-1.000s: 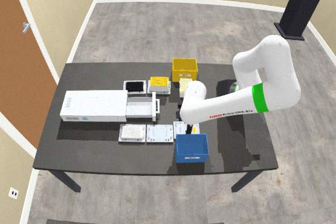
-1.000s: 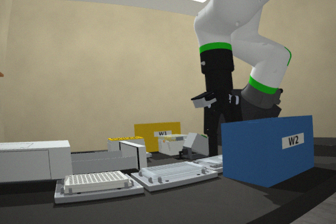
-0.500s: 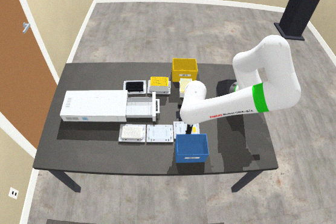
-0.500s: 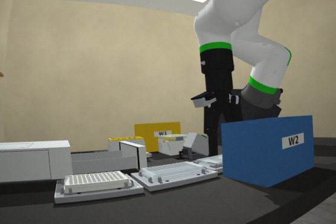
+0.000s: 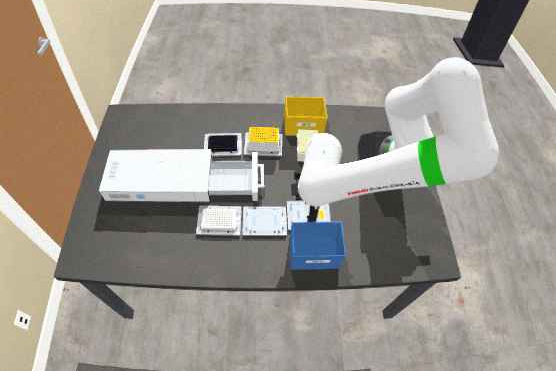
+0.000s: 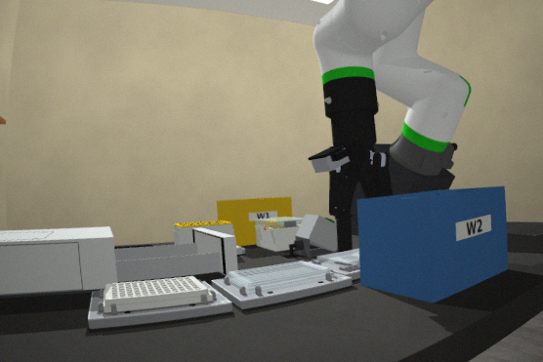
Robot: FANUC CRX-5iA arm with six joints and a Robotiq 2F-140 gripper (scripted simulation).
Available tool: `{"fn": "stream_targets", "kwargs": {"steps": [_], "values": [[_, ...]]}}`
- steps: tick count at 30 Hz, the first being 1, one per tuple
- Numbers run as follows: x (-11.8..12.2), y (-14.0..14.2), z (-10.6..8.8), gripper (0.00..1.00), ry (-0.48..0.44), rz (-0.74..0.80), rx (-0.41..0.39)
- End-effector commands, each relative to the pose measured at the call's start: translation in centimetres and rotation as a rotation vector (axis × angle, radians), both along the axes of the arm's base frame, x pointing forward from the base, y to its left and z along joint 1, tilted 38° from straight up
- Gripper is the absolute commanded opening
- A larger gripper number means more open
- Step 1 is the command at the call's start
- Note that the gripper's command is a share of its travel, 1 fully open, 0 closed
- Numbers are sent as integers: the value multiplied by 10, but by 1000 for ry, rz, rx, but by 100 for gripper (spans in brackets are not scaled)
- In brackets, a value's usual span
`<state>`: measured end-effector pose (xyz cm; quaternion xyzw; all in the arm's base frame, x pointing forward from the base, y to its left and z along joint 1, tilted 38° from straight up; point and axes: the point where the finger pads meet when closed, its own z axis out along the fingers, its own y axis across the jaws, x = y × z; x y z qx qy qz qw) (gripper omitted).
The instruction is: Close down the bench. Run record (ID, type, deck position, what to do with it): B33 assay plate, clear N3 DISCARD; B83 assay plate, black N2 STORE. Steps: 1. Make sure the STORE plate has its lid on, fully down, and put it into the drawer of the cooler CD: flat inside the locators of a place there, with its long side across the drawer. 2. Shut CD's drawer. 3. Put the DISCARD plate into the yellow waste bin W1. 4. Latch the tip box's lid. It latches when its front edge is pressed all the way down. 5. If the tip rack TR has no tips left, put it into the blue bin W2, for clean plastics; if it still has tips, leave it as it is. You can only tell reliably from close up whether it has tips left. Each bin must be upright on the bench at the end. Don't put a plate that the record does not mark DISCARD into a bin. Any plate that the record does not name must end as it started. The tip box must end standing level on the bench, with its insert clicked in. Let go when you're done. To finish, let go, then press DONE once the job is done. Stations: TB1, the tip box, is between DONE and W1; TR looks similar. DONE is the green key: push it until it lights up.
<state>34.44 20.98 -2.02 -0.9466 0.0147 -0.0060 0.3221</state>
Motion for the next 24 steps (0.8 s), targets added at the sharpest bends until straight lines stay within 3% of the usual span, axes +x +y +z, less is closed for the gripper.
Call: {"fn": "stream_targets", "kwargs": {"steps": [1, 24], "values": [[0, -1, 1, 10, -1, 0, 0], [0, -7, 9, 10, -1, 0, 0]]}}
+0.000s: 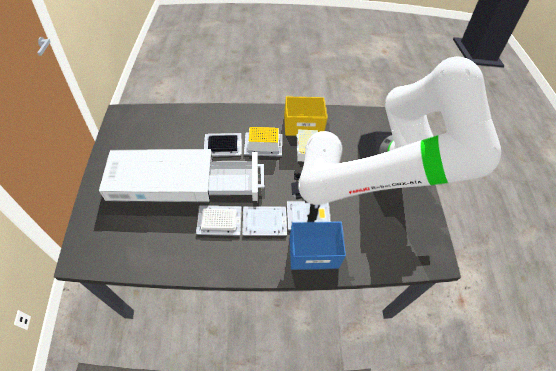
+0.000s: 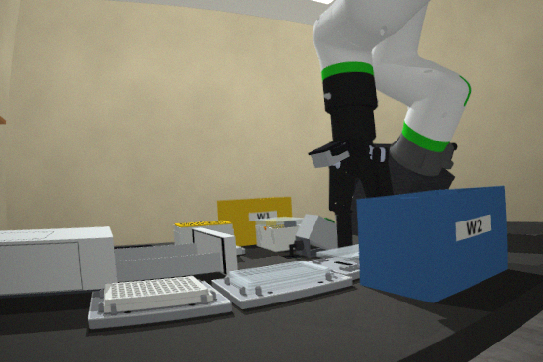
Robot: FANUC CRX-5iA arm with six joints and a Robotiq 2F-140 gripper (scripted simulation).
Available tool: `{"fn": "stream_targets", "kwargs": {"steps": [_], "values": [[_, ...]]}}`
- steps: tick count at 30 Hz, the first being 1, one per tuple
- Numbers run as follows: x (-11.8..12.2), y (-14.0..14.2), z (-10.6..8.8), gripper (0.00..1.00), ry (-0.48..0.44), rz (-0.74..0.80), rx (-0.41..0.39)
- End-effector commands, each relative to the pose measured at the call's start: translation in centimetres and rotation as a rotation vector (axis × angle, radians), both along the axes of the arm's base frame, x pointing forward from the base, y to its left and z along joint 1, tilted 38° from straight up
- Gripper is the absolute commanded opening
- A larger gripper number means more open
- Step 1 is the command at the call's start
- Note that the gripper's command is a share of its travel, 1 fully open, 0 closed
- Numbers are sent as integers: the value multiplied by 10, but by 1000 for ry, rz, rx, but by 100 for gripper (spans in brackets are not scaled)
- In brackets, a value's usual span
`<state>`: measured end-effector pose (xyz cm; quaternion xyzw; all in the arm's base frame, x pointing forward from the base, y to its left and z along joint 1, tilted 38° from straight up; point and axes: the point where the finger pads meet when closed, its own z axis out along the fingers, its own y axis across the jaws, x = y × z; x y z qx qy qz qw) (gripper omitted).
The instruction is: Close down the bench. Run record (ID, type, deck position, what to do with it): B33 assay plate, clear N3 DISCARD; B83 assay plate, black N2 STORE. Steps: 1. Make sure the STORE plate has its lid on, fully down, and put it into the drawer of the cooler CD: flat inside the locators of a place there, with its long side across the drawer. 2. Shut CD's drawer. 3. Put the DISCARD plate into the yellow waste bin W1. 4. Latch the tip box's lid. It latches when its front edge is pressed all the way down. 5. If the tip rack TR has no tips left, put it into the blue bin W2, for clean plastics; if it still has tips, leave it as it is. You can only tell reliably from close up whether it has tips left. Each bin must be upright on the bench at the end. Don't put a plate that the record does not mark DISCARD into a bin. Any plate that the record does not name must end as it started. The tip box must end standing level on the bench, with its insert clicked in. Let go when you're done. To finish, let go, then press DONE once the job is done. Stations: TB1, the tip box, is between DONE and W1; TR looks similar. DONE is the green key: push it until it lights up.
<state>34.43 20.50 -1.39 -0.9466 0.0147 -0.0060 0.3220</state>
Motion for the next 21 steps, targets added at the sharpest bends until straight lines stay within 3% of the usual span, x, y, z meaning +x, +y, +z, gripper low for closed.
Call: {"fn": "stream_targets", "kwargs": {"steps": [1, 21], "values": [[0, -3, 4, 10, -1, 0, 0], [0, -18, 23, 10, -1, 0, 0]]}}
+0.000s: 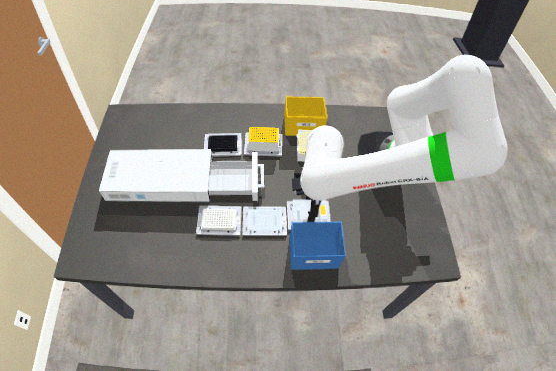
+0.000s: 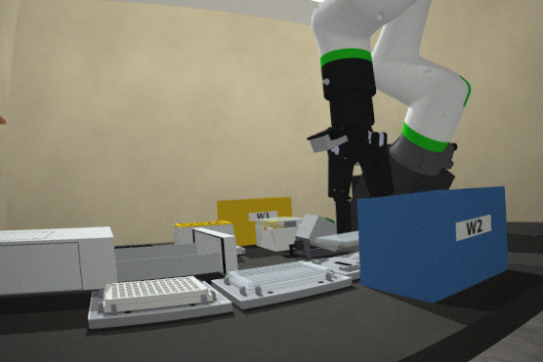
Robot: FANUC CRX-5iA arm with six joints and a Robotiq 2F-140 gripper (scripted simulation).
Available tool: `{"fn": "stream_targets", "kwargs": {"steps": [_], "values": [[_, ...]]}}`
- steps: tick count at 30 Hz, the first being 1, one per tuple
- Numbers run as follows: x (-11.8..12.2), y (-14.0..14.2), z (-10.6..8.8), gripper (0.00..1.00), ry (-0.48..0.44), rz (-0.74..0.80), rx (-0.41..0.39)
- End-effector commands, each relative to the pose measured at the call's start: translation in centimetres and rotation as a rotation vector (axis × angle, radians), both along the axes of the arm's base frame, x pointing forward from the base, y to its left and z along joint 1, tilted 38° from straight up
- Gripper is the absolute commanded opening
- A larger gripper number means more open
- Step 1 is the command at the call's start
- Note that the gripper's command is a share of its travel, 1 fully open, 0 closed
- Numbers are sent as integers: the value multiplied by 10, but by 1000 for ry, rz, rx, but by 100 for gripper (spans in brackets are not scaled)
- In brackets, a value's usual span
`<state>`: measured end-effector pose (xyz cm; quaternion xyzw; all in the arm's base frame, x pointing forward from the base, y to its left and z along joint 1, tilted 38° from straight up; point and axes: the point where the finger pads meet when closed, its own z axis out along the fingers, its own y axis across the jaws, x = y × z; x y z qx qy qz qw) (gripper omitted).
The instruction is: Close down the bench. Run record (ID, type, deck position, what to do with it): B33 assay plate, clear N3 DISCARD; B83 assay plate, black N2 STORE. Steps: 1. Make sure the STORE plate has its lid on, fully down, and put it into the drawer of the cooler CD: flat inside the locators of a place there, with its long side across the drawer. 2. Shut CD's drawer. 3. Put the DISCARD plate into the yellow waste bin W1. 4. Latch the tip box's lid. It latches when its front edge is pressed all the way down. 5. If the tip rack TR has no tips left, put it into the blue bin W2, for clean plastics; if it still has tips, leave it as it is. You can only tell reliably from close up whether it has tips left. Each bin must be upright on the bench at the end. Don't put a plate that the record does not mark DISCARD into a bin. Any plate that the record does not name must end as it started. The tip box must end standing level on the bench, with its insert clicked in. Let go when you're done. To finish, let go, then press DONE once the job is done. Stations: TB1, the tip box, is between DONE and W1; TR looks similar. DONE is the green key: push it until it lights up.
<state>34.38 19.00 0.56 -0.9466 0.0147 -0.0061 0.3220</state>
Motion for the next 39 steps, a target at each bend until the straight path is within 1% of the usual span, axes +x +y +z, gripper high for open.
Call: {"fn": "stream_targets", "kwargs": {"steps": [1, 39], "values": [[0, -4, 5, 10, -1, 0, 0], [-1, -31, 41, 10, -1, 0, 0]]}}
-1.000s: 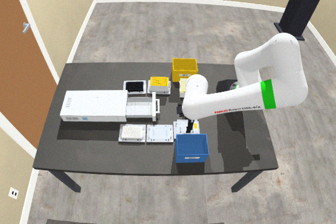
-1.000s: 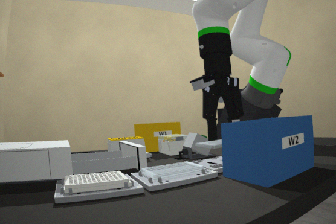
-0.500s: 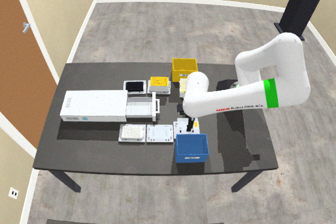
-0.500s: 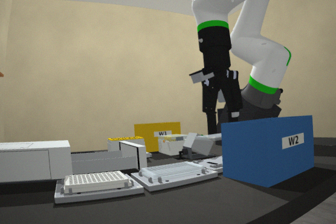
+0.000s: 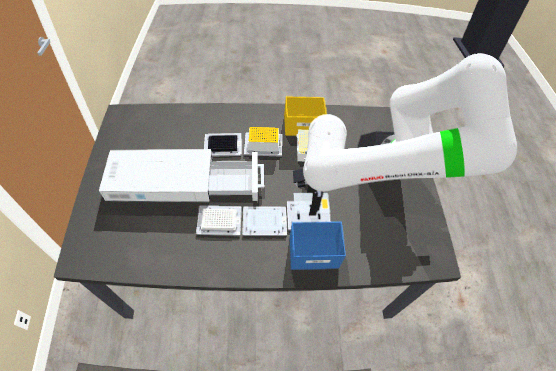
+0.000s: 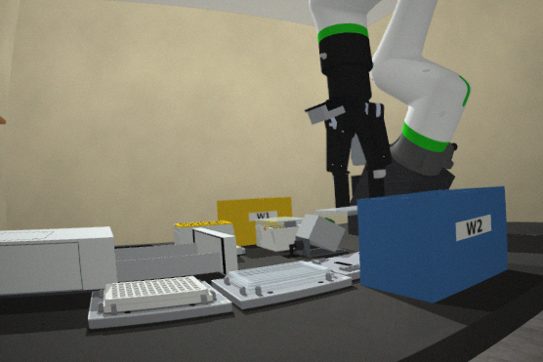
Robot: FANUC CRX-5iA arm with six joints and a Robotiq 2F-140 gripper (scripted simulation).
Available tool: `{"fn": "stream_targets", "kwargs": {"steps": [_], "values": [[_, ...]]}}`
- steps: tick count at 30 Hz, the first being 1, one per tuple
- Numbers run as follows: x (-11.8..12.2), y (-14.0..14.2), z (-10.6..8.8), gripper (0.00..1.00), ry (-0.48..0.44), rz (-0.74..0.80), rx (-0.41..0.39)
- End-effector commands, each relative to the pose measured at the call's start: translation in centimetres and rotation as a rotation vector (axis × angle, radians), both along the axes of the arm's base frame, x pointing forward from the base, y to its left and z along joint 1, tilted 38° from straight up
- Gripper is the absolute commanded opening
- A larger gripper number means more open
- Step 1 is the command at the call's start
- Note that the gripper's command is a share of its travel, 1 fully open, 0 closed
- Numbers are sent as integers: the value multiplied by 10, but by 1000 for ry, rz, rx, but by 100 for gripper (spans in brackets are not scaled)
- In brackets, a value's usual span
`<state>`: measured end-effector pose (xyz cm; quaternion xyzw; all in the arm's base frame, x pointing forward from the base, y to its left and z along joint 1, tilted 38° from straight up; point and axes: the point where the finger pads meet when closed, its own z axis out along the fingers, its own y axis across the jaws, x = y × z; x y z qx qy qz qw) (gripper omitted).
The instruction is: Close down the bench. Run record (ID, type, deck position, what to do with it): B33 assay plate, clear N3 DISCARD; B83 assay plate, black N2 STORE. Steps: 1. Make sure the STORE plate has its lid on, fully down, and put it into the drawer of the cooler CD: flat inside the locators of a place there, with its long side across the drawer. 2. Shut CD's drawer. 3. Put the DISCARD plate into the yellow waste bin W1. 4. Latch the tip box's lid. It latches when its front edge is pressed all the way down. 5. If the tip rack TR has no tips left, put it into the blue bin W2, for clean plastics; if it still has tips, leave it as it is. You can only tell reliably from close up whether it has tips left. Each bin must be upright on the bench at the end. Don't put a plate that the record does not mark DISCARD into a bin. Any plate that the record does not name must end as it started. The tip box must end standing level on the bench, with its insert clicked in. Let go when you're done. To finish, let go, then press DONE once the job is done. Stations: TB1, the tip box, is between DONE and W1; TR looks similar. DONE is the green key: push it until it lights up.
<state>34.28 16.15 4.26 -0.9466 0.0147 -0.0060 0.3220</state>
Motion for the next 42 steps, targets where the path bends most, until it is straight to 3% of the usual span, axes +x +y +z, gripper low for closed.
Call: {"fn": "stream_targets", "kwargs": {"steps": [1, 42], "values": [[0, -3, 4, 10, -1, 0, 0], [-1, -28, 36, 10, -1, 0, 0]]}}
